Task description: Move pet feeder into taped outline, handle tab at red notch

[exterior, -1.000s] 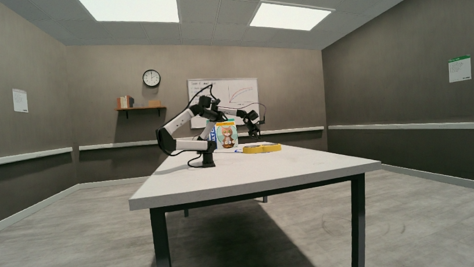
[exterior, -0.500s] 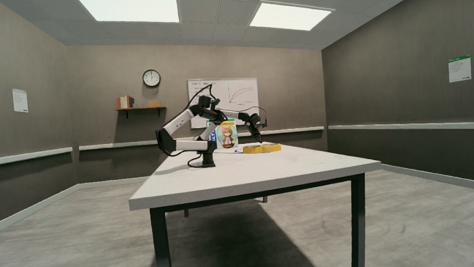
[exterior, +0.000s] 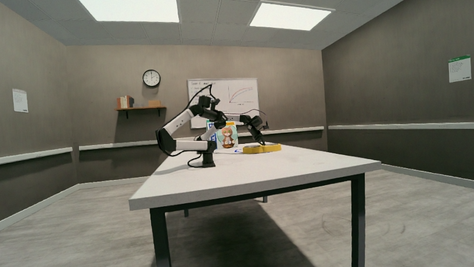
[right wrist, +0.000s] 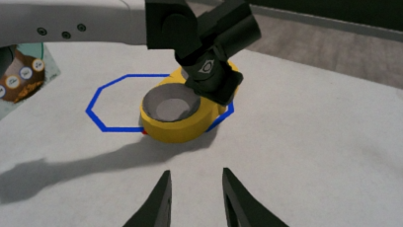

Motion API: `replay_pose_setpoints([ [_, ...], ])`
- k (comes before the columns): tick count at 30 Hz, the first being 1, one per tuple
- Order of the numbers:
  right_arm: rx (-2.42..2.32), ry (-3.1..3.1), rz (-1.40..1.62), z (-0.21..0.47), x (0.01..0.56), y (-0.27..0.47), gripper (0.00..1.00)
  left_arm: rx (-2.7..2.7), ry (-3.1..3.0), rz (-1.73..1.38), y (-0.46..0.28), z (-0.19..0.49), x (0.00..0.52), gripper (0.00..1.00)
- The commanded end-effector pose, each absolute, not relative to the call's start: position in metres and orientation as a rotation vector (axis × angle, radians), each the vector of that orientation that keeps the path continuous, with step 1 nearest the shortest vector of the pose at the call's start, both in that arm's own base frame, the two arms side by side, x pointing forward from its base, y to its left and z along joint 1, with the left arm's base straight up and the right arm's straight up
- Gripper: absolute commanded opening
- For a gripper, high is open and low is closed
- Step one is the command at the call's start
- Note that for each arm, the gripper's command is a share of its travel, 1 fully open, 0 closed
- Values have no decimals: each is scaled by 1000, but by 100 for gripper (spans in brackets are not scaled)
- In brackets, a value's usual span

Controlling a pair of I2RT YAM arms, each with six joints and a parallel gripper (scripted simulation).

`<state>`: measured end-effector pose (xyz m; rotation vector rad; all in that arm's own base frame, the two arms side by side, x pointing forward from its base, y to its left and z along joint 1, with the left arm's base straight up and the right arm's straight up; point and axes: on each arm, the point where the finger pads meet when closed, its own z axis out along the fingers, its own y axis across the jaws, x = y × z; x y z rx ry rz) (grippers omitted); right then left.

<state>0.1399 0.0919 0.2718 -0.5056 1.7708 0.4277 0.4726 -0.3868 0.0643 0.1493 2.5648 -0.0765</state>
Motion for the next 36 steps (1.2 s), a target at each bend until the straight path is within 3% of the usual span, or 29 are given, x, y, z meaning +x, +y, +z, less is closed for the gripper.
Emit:
replay_pose_setpoints([
  [1,-515,1723,437,281,142,95,34,70,2591,-9,-378,58,476,37],
  [27,-515,1723,437,281,142,95,34,67,2560,-59,-375,63,487,37],
  [29,-515,1723,437,281,142,95,34,72,2577,-41,-374,51,487,22],
  [36,-515,1723,437,281,142,95,34,85,2612,-8,-372,30,483,15],
])
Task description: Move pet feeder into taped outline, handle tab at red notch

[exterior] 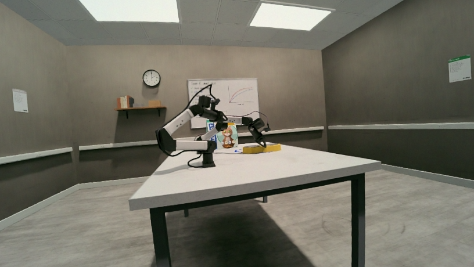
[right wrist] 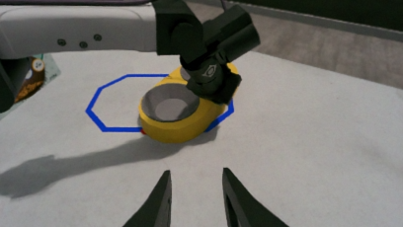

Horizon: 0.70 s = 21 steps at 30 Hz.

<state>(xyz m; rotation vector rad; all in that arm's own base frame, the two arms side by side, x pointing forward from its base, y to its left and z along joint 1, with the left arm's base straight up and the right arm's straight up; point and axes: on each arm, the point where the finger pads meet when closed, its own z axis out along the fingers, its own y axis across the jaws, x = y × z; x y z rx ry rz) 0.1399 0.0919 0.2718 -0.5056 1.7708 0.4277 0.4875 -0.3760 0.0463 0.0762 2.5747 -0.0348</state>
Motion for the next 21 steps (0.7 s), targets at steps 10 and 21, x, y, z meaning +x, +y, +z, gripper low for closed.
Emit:
replay_pose_setpoints([
  [10,-515,1723,437,281,142,95,34,103,2551,-82,-382,68,483,10],
  [21,-515,1723,437,281,142,95,34,106,2561,-71,-382,60,483,10],
])
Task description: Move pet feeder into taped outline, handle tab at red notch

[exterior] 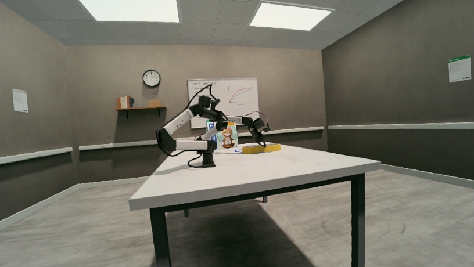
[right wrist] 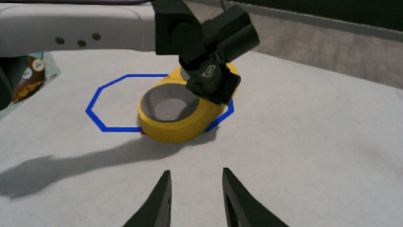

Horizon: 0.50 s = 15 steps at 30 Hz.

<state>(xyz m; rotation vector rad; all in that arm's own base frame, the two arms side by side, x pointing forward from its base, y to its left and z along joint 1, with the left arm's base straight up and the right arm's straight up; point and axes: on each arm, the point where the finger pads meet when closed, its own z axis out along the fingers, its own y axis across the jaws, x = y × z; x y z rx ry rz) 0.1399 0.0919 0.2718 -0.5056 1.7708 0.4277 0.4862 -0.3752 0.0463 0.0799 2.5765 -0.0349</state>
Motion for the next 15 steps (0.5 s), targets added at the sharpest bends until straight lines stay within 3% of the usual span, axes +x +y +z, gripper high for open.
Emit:
replay_pose_setpoints([
  [1,-515,1723,437,281,142,95,34,109,2543,-93,-384,69,485,10],
  [15,-515,1723,437,281,142,95,34,292,2517,-153,-374,69,473,10],
])
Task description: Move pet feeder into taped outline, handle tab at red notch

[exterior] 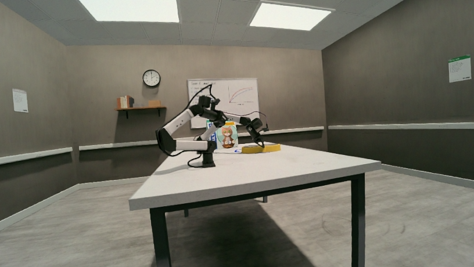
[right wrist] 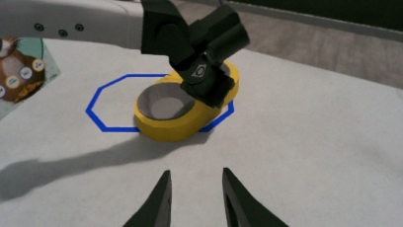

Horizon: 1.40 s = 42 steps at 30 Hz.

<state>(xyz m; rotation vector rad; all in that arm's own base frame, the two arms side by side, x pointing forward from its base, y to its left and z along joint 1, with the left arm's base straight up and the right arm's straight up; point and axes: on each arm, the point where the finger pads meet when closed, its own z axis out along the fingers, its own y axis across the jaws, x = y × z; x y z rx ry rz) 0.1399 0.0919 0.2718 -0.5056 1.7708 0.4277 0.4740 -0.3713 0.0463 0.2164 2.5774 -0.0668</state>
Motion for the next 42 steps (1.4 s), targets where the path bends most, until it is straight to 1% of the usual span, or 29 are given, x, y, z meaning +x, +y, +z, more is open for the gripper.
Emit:
replay_pose_setpoints([
  [1,-515,1723,437,281,142,95,34,319,2509,-164,-374,69,472,10],
  [8,-515,1723,437,281,142,95,34,420,2519,-167,-358,64,454,10],
  [12,-515,1723,437,281,142,95,34,422,2522,-166,-357,63,453,10],
  [15,-515,1723,437,281,142,95,34,431,2548,-146,-355,46,451,10],
  [21,-528,1720,440,281,141,97,34,446,2541,-154,-357,47,452,10],
  [22,-530,1721,441,281,141,97,34,450,2512,-177,-359,63,453,10],
  [23,-533,1724,442,280,140,97,34,464,2505,-184,-359,65,453,10],
  [31,-564,1752,454,272,136,100,34,612,2456,-234,-359,68,447,10],
  [34,-597,1798,468,257,133,102,34,738,2420,-266,-353,68,438,10],
  [42,-654,1834,509,246,123,108,34,783,2442,-256,-328,60,427,10],
])
